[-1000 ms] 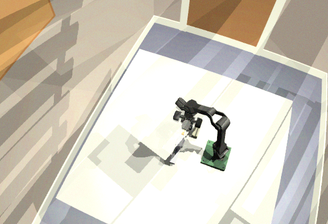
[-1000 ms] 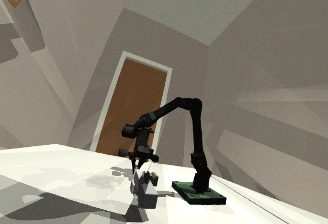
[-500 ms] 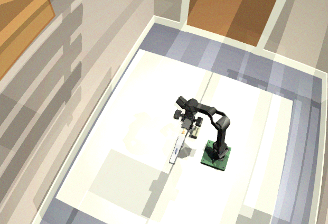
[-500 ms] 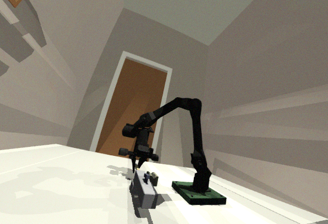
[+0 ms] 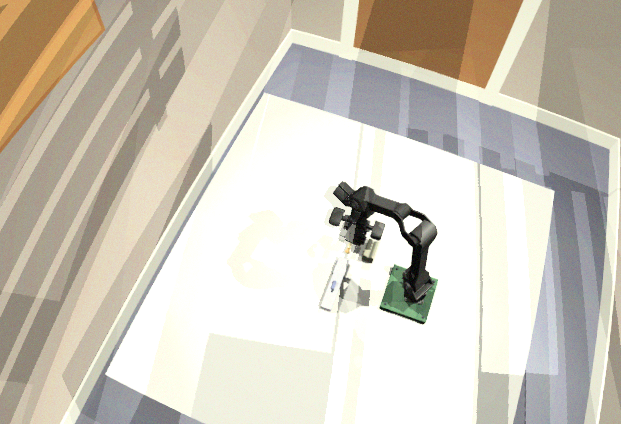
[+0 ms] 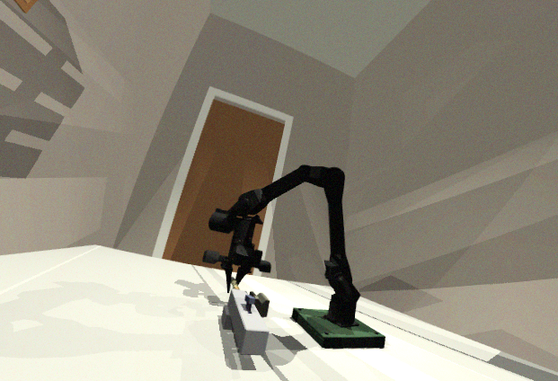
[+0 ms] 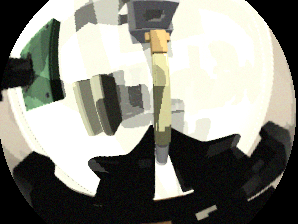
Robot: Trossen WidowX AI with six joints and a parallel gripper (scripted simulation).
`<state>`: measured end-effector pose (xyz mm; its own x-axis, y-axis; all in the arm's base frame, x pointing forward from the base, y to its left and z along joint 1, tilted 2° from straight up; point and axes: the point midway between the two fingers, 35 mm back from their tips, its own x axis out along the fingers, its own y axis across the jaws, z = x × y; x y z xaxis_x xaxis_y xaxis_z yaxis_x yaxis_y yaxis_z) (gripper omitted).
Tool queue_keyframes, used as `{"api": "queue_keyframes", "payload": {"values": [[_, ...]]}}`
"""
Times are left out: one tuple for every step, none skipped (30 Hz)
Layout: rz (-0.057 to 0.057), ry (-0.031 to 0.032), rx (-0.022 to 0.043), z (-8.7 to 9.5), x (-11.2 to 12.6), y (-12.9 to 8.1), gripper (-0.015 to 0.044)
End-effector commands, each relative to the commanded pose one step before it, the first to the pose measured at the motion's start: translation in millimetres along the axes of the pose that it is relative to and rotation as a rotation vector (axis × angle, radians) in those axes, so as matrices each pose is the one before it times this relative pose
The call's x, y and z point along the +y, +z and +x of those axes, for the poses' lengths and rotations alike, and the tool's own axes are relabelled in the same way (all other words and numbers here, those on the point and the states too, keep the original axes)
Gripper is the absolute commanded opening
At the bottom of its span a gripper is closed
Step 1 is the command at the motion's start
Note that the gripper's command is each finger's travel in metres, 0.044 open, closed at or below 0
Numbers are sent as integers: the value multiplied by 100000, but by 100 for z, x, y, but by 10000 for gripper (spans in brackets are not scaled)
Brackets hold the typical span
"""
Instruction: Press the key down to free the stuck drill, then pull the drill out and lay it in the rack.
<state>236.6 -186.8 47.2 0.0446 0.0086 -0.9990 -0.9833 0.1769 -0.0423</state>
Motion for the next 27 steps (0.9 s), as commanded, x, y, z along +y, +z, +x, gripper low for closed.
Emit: {"api": "queue_keyframes", "payload": {"values": [[-237, -527, 427, -334, -22, -5, 0], [0, 1, -1, -30, 12, 11, 0], [0, 1, -1, -30, 12, 11, 0], [0, 1, -1, -30, 12, 10, 0], [0, 1, -1, -30, 12, 10, 0], [0, 1, -1, -29, 12, 10, 0], [0, 1, -1, -29, 12, 10, 0], [0, 1, -1, -29, 12, 10, 0], [0, 1, -1, -29, 12, 10, 0], [0, 1, -1, -29, 12, 10, 0], [0, 1, -1, -29, 12, 10, 0], [0, 1, -1, -28, 12, 10, 0], [0, 1, -1, -28, 12, 10, 0], [0, 1, -1, -28, 12, 10, 0], [0, 1, -1, -28, 12, 9, 0], [0, 1, -1, -28, 12, 9, 0], [0, 1, -1, -27, 12, 9, 0], [0, 1, -1, -27, 12, 9, 0], [0, 1, -1, -27, 12, 9, 0], [0, 1, -1, -27, 11, 9, 0], [0, 1, -1, -27, 11, 9, 0], [0, 1, -1, -27, 11, 9, 0], [0, 1, -1, -26, 11, 9, 0], [0, 1, -1, -26, 11, 9, 0], [0, 1, -1, -26, 11, 8, 0], [0, 1, -1, -26, 11, 8, 0], [0, 1, -1, -26, 11, 8, 0]]}}
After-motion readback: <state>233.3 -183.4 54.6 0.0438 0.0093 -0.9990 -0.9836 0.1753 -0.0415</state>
